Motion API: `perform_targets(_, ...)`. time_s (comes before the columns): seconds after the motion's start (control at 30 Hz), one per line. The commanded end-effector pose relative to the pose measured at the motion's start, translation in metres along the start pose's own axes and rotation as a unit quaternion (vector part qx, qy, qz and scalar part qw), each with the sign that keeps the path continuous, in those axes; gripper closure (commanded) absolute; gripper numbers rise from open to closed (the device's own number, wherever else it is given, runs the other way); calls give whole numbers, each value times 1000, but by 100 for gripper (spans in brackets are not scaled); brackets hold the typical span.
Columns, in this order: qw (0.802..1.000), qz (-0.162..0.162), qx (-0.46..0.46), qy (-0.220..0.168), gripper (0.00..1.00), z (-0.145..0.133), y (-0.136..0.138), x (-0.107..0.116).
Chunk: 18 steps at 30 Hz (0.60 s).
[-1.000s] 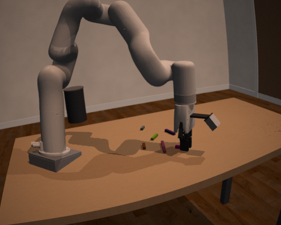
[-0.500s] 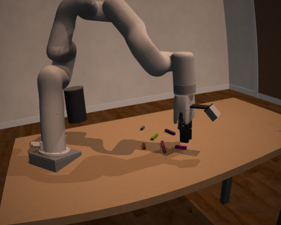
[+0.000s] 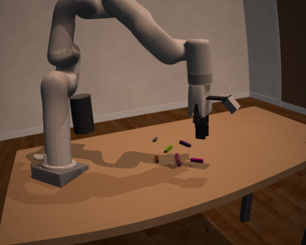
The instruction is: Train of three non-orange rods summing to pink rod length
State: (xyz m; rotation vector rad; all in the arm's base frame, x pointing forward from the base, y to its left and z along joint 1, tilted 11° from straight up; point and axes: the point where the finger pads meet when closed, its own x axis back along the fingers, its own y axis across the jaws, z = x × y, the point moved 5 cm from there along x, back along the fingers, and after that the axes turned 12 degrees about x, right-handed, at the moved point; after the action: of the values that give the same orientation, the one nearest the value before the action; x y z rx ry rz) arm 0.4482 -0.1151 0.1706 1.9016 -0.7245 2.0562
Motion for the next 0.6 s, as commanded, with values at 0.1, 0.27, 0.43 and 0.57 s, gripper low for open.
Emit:
perform_targets(0.1,1000,1,0,2,0,1,-1,5)
perform_targets(0.27,1000,1,0,2,0,1,-1,5)
perform_targets(0.43,1000,1,0,2,0,1,-1,5)
perform_targets(0.57,1000,1,0,2,0,1,-1,5)
